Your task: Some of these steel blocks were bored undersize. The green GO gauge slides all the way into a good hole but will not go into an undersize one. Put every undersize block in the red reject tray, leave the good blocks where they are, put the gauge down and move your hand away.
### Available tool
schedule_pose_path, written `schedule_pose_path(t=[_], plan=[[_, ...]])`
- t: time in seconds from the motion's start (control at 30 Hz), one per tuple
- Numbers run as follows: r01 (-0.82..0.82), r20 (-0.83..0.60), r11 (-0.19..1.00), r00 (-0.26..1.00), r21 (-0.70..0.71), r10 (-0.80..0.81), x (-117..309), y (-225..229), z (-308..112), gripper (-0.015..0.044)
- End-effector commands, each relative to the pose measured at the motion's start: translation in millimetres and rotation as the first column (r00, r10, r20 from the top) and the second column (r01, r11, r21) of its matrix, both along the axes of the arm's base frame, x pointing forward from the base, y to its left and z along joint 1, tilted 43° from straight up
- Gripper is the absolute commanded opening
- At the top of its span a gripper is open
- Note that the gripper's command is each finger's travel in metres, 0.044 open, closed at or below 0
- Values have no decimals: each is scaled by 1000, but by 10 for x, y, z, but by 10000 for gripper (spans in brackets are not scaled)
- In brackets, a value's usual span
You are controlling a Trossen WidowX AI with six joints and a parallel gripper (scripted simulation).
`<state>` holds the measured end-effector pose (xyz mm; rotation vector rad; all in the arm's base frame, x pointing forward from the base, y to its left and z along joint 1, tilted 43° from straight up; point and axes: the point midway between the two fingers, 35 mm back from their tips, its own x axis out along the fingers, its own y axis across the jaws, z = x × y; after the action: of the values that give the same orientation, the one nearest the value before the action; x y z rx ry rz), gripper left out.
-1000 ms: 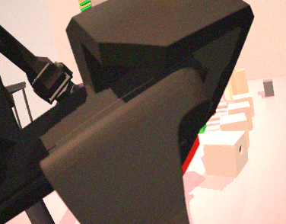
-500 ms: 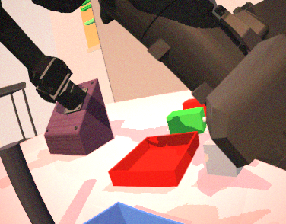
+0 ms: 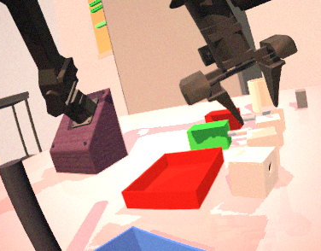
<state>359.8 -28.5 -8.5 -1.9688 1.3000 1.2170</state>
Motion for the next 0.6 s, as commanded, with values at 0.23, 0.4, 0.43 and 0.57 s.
schedule_pose_path(t=[0.23, 0.4, 0.43, 0.57], plan=[[-791, -735, 604, 350, 101, 581, -884, 491, -367, 300], [-791, -735, 604, 350, 101, 581, -884, 491, -367, 300], [-791, -735, 604, 350, 101, 581, -884, 491, -367, 300], [-791, -735, 604, 350, 101, 581, -888, 486, -372, 300]])
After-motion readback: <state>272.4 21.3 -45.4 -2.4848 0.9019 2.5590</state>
